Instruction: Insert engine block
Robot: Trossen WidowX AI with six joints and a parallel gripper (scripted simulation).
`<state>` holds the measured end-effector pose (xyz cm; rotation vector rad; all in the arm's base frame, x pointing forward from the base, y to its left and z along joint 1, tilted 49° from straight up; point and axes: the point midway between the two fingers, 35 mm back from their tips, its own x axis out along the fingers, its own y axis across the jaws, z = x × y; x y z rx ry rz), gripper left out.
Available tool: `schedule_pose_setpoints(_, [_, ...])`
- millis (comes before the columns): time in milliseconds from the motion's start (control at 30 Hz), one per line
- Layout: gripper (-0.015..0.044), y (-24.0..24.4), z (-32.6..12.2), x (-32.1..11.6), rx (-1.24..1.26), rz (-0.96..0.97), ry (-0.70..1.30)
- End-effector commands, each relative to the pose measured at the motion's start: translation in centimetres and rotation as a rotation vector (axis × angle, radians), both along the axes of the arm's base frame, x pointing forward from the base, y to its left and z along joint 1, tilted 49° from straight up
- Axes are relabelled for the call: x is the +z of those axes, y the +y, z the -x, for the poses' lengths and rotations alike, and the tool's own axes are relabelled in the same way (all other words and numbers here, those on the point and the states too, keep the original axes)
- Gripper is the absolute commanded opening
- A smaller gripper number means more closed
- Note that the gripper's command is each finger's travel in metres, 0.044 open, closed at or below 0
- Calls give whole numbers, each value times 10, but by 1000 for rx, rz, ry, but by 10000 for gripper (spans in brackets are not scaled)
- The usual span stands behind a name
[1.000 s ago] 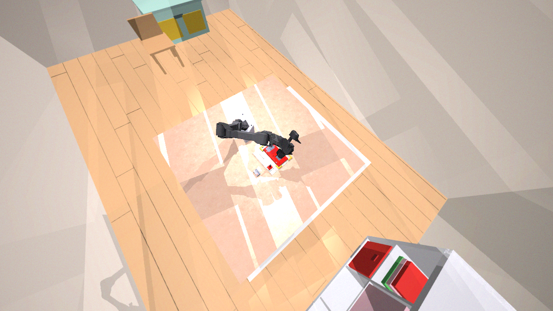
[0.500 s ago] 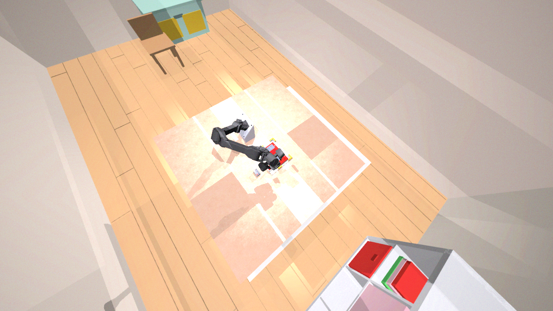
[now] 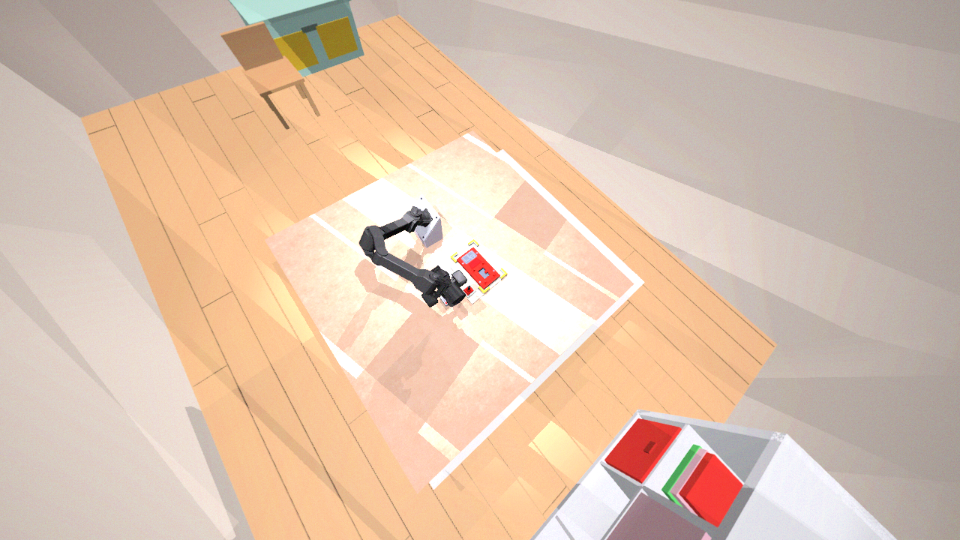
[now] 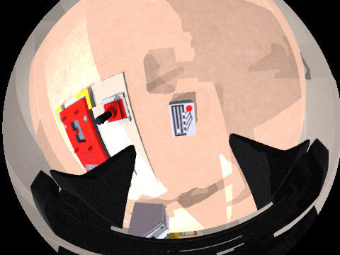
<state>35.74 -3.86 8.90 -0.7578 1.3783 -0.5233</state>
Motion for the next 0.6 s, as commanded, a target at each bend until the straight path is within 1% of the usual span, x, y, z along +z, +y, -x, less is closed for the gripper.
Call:
schedule_pose_setpoints(0, [440,-5,4,5,1,25,19])
schedule_pose_setpoints(133, [440,-29,-1,-17,1,26,19])
schedule_pose_setpoints(567, [440,-43,-5,-31,1,27,18])
